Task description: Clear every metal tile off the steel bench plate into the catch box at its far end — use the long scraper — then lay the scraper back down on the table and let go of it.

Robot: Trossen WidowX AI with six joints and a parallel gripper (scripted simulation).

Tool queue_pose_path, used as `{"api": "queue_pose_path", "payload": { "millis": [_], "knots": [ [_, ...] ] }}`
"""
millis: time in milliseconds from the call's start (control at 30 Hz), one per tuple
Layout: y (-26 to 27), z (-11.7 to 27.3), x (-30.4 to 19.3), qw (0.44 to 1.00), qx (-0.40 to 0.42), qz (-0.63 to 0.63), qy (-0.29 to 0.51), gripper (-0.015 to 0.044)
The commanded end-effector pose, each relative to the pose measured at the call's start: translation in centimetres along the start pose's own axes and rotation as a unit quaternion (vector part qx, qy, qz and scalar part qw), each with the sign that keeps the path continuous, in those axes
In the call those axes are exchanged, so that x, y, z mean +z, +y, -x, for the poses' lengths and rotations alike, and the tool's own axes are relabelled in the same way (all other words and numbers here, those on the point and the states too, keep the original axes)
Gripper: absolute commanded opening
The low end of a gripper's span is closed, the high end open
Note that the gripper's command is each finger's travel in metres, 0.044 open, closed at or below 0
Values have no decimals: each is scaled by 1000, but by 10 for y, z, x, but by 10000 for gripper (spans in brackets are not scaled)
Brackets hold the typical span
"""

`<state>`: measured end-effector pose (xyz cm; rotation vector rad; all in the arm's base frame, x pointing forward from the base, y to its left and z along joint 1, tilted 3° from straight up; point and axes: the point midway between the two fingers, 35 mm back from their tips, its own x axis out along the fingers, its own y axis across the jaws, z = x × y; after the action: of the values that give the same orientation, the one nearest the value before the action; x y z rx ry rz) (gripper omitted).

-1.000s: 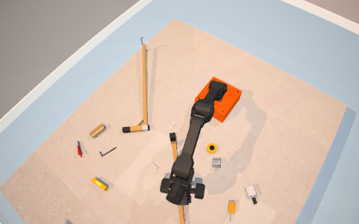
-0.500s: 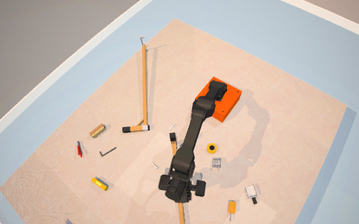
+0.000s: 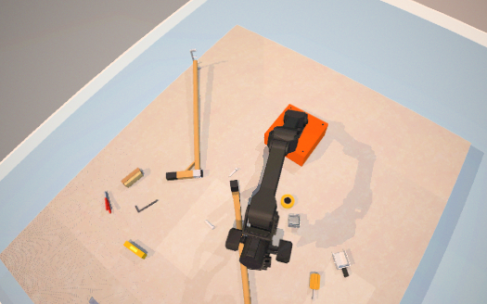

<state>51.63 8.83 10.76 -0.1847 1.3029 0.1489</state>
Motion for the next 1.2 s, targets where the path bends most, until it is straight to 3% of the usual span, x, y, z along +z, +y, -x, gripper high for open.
{"api": "queue_pose_path", "payload": {
  "millis": [0,1167],
  "knots": [
    [9,17,-3,1000,-5,-14,1,0],
    [9,-62,-11,1000,-4,-17,9,0]
  ]
}}
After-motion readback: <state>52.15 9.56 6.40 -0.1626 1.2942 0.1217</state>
